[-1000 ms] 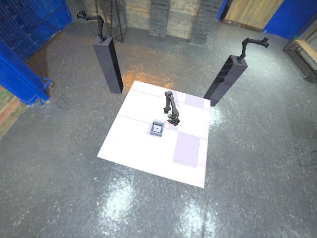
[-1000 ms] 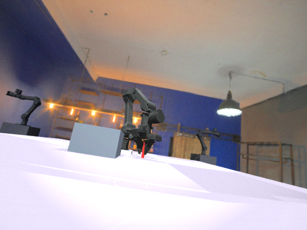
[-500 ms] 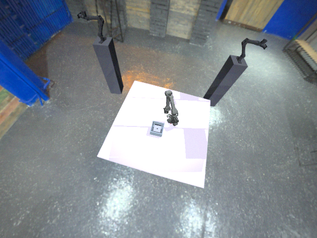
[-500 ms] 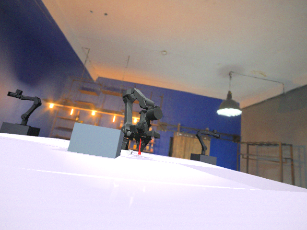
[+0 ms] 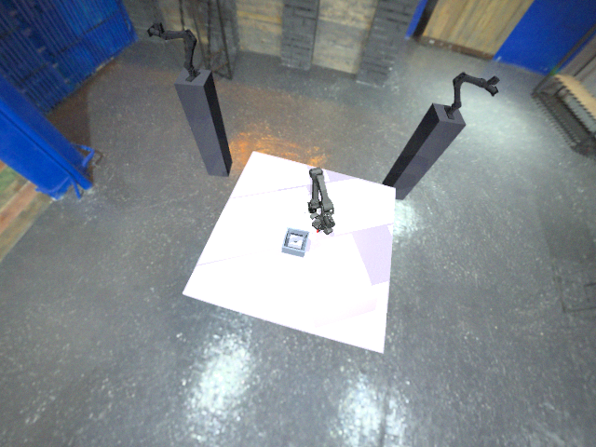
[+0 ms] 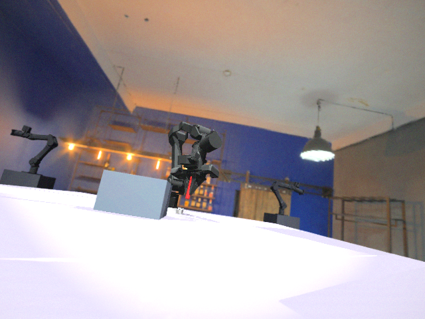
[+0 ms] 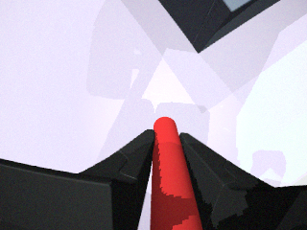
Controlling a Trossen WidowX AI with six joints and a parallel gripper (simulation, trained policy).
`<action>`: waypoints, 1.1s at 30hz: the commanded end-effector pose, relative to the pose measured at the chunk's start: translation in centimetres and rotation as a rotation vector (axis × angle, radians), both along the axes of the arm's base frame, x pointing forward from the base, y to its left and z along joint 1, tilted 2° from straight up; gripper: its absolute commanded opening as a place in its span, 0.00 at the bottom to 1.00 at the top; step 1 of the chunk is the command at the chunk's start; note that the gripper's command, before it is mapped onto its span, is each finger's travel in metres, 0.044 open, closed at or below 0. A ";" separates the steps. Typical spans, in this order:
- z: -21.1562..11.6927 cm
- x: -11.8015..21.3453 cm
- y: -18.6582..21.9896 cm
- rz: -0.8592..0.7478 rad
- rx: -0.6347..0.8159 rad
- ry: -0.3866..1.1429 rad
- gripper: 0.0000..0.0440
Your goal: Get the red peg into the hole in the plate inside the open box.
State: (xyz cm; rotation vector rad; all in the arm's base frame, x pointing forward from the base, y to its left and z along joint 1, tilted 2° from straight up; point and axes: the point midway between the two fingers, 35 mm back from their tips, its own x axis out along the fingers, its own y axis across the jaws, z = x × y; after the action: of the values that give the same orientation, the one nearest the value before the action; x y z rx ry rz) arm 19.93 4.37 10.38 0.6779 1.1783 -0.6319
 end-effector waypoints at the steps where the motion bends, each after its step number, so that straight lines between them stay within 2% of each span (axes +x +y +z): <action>1: 1.9 0.8 -0.9 0.009 -0.028 -0.043 0.00; 14: 4.8 3.5 -5.0 -0.037 -0.093 -0.094 0.00; 33: 4.2 6.6 -10.7 -0.155 -0.130 -0.121 0.00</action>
State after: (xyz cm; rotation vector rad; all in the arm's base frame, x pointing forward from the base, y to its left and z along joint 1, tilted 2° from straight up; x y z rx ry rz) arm 25.97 -5.47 14.81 0.6854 0.9781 -0.7685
